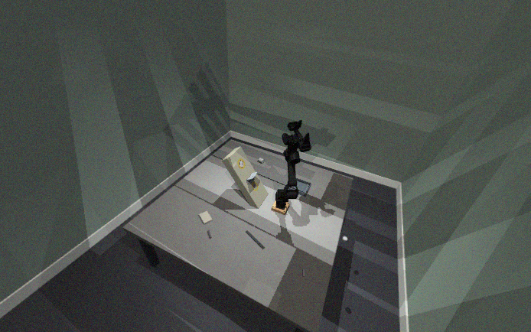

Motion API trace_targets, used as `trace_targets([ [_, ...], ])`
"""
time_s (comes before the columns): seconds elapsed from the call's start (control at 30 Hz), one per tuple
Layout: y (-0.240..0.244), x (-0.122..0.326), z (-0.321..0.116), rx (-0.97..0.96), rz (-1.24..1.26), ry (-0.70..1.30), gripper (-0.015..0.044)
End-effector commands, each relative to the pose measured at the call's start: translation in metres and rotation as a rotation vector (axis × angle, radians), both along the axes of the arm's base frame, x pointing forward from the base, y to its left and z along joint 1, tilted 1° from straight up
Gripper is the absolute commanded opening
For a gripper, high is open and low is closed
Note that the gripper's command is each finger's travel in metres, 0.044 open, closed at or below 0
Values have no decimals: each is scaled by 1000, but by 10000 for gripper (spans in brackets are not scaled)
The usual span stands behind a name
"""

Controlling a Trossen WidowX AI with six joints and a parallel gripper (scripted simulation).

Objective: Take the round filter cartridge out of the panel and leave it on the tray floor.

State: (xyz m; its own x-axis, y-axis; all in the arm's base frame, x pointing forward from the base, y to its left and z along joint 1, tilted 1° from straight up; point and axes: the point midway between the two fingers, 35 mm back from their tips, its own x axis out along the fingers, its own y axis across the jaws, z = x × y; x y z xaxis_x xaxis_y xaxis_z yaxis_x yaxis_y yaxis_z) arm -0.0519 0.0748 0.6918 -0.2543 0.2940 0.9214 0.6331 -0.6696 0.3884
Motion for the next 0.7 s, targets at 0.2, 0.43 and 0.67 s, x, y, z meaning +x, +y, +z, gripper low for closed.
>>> trace_targets([
  [0.2,-58,23,8,151,251,130,216],
  [0.43,-132,79,3,405,655,317,95],
  [0.67,-192,164,-38,758,1148,492,95],
])
